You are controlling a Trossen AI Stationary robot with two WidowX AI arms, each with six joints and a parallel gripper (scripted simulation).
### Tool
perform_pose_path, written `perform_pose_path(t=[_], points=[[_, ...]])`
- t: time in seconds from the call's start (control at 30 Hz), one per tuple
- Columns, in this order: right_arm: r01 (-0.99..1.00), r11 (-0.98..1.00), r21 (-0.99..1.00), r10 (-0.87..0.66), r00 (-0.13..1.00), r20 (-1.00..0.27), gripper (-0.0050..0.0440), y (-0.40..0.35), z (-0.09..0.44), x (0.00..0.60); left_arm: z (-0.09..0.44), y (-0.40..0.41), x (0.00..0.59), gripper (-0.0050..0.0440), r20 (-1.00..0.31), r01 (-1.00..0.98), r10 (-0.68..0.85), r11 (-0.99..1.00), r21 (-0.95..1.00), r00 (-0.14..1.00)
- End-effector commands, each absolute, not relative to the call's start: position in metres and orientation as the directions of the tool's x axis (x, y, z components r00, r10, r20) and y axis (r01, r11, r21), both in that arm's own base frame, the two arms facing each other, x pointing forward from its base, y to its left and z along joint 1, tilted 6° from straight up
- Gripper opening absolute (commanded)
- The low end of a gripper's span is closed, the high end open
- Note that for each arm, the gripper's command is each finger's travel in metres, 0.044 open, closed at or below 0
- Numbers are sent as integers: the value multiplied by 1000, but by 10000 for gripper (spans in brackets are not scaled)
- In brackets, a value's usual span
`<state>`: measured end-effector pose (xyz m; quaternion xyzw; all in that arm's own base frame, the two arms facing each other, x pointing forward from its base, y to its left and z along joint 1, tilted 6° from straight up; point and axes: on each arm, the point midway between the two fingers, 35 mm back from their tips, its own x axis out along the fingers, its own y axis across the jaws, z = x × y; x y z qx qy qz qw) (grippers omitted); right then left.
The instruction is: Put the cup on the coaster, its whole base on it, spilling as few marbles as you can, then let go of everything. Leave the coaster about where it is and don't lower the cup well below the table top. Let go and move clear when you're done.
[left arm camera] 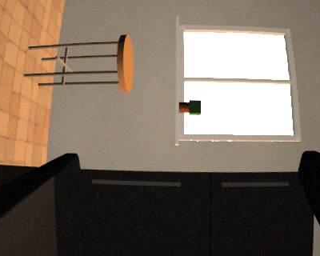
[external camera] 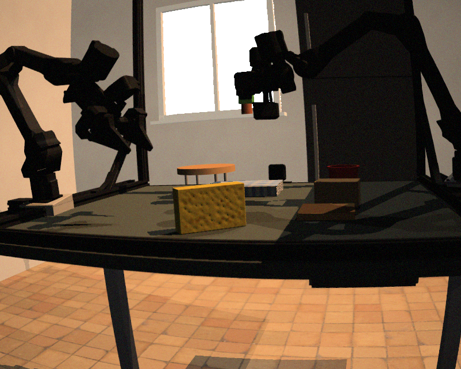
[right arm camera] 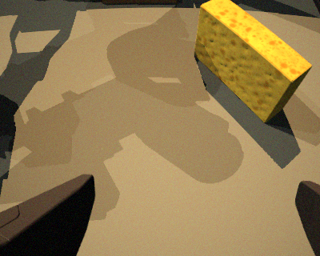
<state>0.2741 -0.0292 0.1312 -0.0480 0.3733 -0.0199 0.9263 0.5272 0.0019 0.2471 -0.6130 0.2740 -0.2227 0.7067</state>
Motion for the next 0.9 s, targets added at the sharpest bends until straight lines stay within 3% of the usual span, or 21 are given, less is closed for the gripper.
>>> perform_pose_path(t=[0.0, 0.53, 0.67, 0.87], points=[[1, 995, -104, -73, 721, -690, 400, -29, 131, 274, 247, 2, 527, 400, -114, -21, -651, 149, -989, 751], [1, 995, -104, -73, 721, -690, 400, -29, 131, 274, 247, 2, 527, 400, -114, -21, -651, 149, -989, 751], [1, 995, -104, -73, 721, -690, 400, -29, 131, 274, 223, 15, 518, 304, -259, -301, -527, 7, -954, 809], [1, 995, -104, -73, 721, -690, 400, -29, 131, 274, 197, 27, 500, 160, -425, -518, -406, -151, -842, 809]])
